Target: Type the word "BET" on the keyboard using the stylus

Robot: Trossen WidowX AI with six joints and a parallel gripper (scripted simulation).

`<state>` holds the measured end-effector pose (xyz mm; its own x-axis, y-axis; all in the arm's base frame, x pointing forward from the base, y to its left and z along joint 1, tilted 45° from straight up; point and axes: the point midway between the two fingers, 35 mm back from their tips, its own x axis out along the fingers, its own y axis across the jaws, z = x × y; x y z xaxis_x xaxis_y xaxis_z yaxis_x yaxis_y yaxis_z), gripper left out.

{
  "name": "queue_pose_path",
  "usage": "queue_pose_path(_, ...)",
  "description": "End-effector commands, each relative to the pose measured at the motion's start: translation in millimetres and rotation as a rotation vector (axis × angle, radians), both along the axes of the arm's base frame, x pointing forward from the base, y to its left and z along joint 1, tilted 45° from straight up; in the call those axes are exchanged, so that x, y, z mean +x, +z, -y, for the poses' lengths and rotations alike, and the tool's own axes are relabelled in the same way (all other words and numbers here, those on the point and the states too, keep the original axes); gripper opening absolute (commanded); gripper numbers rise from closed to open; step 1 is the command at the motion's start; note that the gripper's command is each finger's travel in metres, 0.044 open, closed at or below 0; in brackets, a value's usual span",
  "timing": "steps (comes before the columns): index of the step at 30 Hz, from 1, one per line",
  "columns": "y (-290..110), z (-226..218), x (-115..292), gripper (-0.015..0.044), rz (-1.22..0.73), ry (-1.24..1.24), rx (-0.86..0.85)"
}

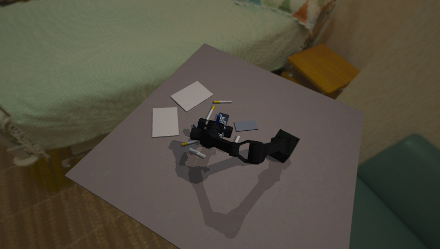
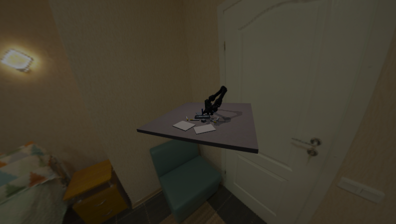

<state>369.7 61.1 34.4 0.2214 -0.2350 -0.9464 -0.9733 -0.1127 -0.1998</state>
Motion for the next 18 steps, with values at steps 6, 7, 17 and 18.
queue_pose_path(6,-1.2,1.0,-0.1,0.0081,-0.001,-0.004,-0.003)
queue_pose_path(7,-0.3,1.9,-0.1,0.0081,-0.001,-0.004,-0.003)
queue_pose_path(17,25.2,28.0,-2.2,0.0081,-0.001,-0.004,-0.005)
queue_pose_path(18,25.2,28.0,-2.2,0.0081,-0.001,-0.004,-0.005)
